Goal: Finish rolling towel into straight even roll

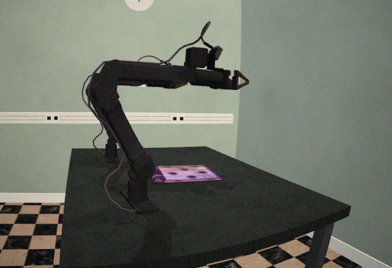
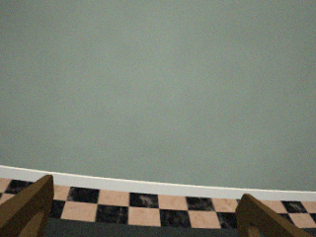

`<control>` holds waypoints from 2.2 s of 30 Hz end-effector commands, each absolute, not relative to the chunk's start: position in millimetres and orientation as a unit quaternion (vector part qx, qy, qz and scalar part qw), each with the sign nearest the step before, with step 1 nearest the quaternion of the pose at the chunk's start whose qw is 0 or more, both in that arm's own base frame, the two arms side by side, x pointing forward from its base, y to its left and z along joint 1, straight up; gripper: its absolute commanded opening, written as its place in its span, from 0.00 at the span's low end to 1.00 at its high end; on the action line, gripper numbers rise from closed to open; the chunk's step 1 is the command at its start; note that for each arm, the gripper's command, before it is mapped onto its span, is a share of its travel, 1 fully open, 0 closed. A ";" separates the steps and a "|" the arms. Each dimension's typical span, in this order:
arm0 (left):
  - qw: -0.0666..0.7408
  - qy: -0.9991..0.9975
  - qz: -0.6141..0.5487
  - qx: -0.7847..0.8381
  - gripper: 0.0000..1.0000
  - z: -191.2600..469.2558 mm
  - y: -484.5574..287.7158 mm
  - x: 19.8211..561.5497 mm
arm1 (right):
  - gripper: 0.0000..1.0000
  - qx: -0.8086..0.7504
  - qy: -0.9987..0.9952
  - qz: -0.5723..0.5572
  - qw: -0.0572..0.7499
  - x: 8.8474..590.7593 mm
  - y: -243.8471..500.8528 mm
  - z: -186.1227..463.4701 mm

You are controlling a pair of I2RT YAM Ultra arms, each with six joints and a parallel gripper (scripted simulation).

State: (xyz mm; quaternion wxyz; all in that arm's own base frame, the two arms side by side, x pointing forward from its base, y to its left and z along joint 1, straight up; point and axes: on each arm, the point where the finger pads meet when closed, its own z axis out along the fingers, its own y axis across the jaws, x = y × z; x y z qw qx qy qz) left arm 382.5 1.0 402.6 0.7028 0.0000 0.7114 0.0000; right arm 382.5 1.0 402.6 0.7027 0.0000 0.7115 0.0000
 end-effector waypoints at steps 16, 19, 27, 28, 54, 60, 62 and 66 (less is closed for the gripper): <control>0.707 0.707 0.000 0.000 1.00 407.2 1.0 381.6 | 1.00 0.000 0.707 0.000 0.707 381.6 1.0 407.2; 0.702 0.712 -0.001 0.003 1.00 401.6 0.3 381.8 | 1.00 -0.002 0.712 0.000 0.702 381.8 1.6 401.5; 0.692 0.720 -0.012 0.060 1.00 378.9 -15.2 366.4 | 1.00 -0.050 0.723 0.007 0.689 365.4 14.5 378.8; 0.689 0.721 -0.014 0.072 0.99 374.3 -18.3 363.3 | 1.00 -0.060 0.725 0.008 0.686 362.1 17.2 374.2; 0.548 0.699 -0.086 0.450 0.99 218.3 -124.4 257.6 | 0.99 -0.379 0.746 0.049 0.545 249.9 105.8 218.3; 0.488 0.670 -0.105 0.550 0.99 172.3 -155.8 226.5 | 0.99 -0.466 0.735 0.061 0.489 216.8 132.0 172.3; 0.467 0.659 -0.110 0.579 0.99 158.1 -165.5 216.8 | 0.99 -0.492 0.730 0.064 0.471 206.6 140.1 158.1; 0.429 0.636 -0.120 0.631 0.98 132.1 -183.2 199.2 | 0.98 -0.537 0.718 0.070 0.436 187.9 154.9 132.1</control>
